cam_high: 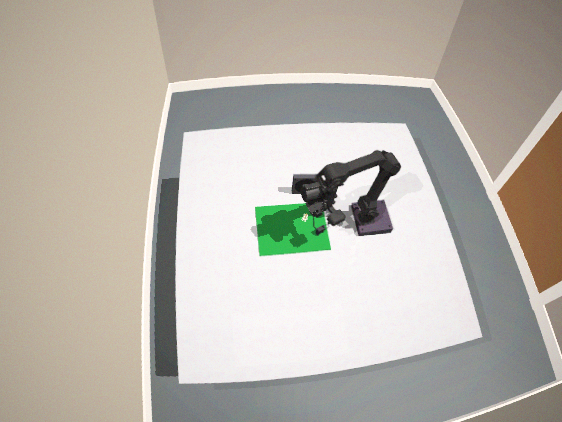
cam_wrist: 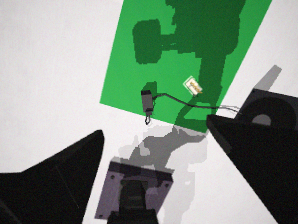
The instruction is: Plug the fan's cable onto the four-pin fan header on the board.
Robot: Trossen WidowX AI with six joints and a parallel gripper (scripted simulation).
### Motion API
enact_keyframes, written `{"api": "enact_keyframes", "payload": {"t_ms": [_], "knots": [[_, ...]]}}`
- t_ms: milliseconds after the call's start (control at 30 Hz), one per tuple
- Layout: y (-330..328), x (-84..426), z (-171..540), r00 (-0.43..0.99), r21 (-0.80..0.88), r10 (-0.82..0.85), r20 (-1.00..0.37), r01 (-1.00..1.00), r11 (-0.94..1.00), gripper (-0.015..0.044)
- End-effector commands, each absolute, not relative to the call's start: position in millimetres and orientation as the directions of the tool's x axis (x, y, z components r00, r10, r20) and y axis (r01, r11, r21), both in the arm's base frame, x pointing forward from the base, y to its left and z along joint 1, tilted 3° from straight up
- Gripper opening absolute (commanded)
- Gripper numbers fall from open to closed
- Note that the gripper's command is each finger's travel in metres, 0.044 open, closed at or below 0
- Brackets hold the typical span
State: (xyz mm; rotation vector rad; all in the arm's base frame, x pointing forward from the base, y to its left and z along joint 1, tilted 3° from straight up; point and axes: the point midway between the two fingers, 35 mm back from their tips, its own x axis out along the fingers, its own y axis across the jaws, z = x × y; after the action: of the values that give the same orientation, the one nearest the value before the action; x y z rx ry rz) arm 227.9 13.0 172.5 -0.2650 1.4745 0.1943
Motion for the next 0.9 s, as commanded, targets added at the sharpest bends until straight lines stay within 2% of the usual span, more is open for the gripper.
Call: {"api": "enact_keyframes", "payload": {"t_ms": [0,167,867], "knots": [[12,231,143,0.070,-0.056,-0.038,-0.997,-0.284,0.957,0.0440],[9,231,85,0.070,-0.056,-0.038,-0.997,-0.284,0.957,0.0440],[8,233,59,0.070,-0.056,-0.038,-0.997,-0.284,0.957,0.0440]]}}
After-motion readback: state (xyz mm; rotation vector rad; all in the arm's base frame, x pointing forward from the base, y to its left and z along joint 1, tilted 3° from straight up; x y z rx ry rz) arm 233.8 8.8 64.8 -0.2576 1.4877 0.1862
